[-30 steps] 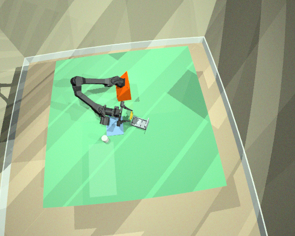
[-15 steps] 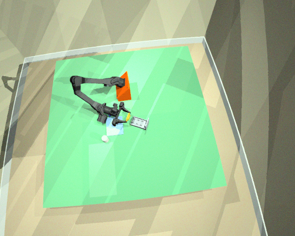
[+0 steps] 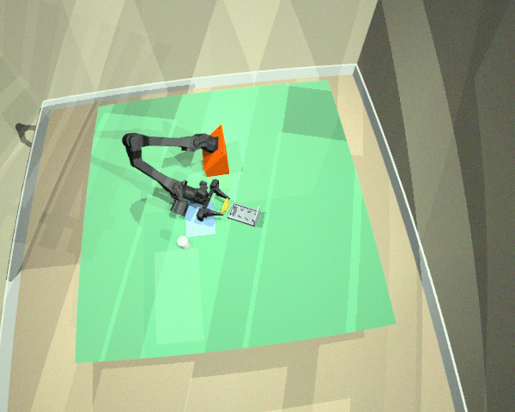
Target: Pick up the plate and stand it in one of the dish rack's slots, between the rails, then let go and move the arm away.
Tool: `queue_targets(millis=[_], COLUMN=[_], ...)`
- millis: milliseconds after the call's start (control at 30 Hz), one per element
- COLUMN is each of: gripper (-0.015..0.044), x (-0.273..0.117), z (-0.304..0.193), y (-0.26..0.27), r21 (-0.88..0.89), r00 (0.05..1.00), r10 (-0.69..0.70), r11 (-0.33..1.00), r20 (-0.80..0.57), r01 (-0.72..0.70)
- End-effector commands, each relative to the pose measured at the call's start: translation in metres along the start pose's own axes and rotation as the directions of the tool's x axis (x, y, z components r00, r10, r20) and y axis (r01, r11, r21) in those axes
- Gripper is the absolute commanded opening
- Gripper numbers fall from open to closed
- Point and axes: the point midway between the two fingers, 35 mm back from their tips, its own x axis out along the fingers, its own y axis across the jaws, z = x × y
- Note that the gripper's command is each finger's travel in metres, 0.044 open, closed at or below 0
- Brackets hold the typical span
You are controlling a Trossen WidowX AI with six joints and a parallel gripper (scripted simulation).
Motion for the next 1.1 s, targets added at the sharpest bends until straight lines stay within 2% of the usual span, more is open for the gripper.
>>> queue_targets(millis=[0, 1067], gripper=[0.0000, 0.0000], x=[0.004, 0.040], z=[0.000, 0.003], y=[0.006, 0.007], r21=[0.021, -0.030], r00=[1.000, 1.000], r10=[0.013, -0.023], r11=[1.000, 0.999], r20=[0.002, 0.000], r01=[-0.013, 0.023])
